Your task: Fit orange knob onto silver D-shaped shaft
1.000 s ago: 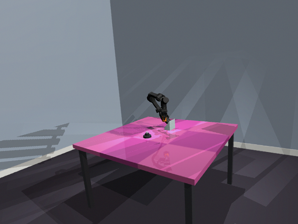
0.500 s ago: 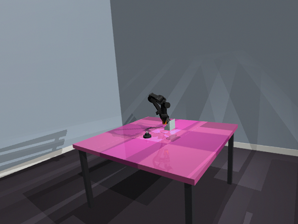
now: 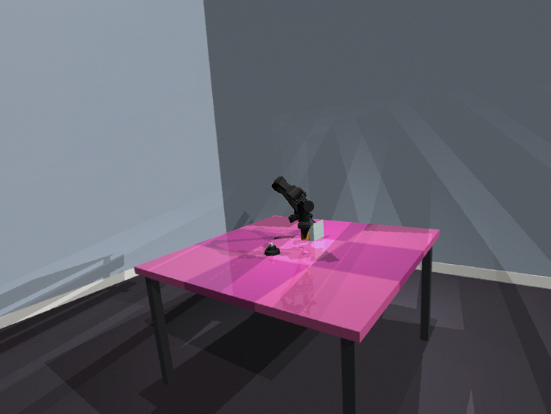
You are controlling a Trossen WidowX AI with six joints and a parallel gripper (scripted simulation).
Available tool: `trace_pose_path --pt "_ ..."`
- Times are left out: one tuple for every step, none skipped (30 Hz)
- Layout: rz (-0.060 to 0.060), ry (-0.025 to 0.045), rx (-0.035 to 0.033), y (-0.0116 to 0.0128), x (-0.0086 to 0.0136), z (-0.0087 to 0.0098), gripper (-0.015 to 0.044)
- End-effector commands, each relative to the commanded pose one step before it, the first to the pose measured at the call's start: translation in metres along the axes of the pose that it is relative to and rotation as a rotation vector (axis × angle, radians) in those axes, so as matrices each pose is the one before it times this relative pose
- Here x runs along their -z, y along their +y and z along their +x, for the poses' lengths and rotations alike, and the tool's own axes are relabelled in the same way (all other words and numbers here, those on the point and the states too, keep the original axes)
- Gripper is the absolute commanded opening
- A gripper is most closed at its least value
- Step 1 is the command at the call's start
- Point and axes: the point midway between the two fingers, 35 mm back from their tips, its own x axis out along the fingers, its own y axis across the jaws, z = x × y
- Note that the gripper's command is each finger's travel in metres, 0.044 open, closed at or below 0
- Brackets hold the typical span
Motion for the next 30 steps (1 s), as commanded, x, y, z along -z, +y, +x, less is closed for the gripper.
trace_pose_path --pt "-0.0054 -0.00711 0.00623 0.00165 -0.00049 0.02542 0.0000" --pt "0.0006 -0.00011 0.00135 0.00038 -0.00007 0.00599 0.0000" --pt "0.0006 -0.00016 0.00142 0.00032 -0.00006 0.00597 0.0000" --pt "0.0006 -0.00021 0.00149 0.00028 -0.00005 0.00595 0.0000" --pt "0.0006 -0.00026 0.00156 0.00024 -0.00004 0.00592 0.0000" --pt "0.0006 -0.00031 0.00163 0.00020 -0.00004 0.00590 0.0000" --pt "0.0006 -0.00036 0.00170 0.00018 -0.00004 0.00589 0.0000" --pt "0.0007 -0.00041 0.00178 0.00016 -0.00004 0.00588 0.0000" --pt "0.0007 -0.00046 0.00187 0.00016 -0.00004 0.00589 0.0000" --pt "0.0007 -0.00050 0.00193 0.00019 -0.00003 0.00582 0.0000" --pt "0.0005 -0.00042 0.00155 0.00023 -0.00001 0.00451 0.0000" --pt "0.0003 -0.00027 0.00096 0.00026 0.00000 0.00274 0.0000" --pt "0.0001 -0.00009 0.00033 0.00008 0.00000 0.00092 0.0000" --pt "0.0000 0.00000 0.00001 -0.00025 -0.00002 0.00000 0.0000" --pt "0.0000 0.00000 0.00002 -0.00031 0.00001 0.00000 0.0000" --pt "0.0000 0.00000 0.00002 -0.00044 0.00003 0.00000 0.0000" --pt "0.0000 0.00000 0.00002 -0.00044 0.00005 0.00000 0.0000" --pt "0.0000 0.00000 0.00001 -0.00025 0.00004 0.00000 0.0000" --pt "0.0000 0.00000 0.00001 -0.00012 0.00002 0.00000 0.0000" --pt "0.0000 0.00001 -0.00001 0.00021 0.00010 0.00000 0.0000" --pt "0.0071 0.00748 0.00222 0.00032 -0.00015 -0.00171 0.0026" --pt "0.0000 0.00000 0.00000 0.00000 0.00000 0.00000 0.0053" --pt "0.0000 0.00000 0.00000 0.00000 0.00000 0.00000 0.0079" --pt "0.0000 0.00000 0.00000 0.00000 0.00000 0.00000 0.0105" --pt "0.0000 0.00000 0.00000 0.00000 0.00000 0.00000 0.0131" --pt "0.0000 0.00000 0.00000 0.00000 0.00000 0.00000 0.0158" --pt "0.0000 0.00000 0.00000 0.00000 0.00000 0.00000 0.0184" --pt "0.0000 0.00000 0.00000 0.00000 0.00000 0.00000 0.0210" --pt "0.0000 0.00000 0.00000 0.00000 0.00000 0.00000 0.0236" --pt "0.0000 0.00000 0.00000 0.00000 0.00000 0.00000 0.0240"
